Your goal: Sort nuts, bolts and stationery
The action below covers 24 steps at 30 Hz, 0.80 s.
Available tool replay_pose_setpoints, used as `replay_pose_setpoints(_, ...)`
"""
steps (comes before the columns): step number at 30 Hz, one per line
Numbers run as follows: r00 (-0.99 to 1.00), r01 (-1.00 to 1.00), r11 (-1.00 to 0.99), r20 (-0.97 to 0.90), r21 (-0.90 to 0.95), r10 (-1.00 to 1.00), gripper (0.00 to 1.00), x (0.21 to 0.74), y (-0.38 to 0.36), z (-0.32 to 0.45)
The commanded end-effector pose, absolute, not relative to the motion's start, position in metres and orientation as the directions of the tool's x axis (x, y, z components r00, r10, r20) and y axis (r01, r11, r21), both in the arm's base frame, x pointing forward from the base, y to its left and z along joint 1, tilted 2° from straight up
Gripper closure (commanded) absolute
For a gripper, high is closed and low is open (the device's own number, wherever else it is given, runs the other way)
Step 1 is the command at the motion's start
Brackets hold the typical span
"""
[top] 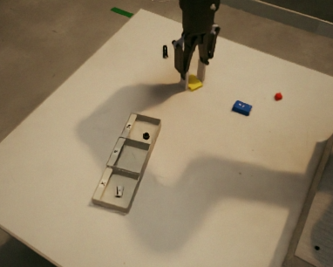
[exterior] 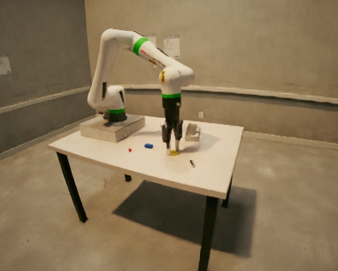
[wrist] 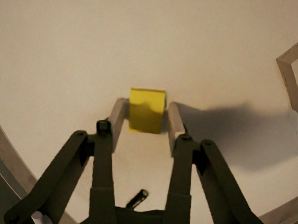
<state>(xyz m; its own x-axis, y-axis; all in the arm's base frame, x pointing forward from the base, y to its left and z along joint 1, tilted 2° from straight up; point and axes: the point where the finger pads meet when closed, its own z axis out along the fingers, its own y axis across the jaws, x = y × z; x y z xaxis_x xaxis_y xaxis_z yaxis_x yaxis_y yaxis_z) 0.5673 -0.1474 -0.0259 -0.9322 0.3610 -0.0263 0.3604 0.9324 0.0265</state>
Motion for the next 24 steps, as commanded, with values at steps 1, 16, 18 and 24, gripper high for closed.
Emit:
replay_pose_setpoints(1,-0.932,0.36,0.932,-0.027,0.026,0.361,0.6,0.5676,-0.1475,-0.0285)
replay_pose_setpoints(16,-0.932,0.36,0.932,-0.027,0.026,0.361,0.71,0.5676,-0.1475,-0.0298)
replay_pose_setpoints(18,-0.932,0.36,0.932,-0.027,0.026,0.361,0.71,0.5676,-0.1475,-0.0298)
replay_pose_setpoints(24,-0.932,0.36,0.932,-0.027,0.026,0.361,0.71,0.5676,-0.1475,-0.0298)
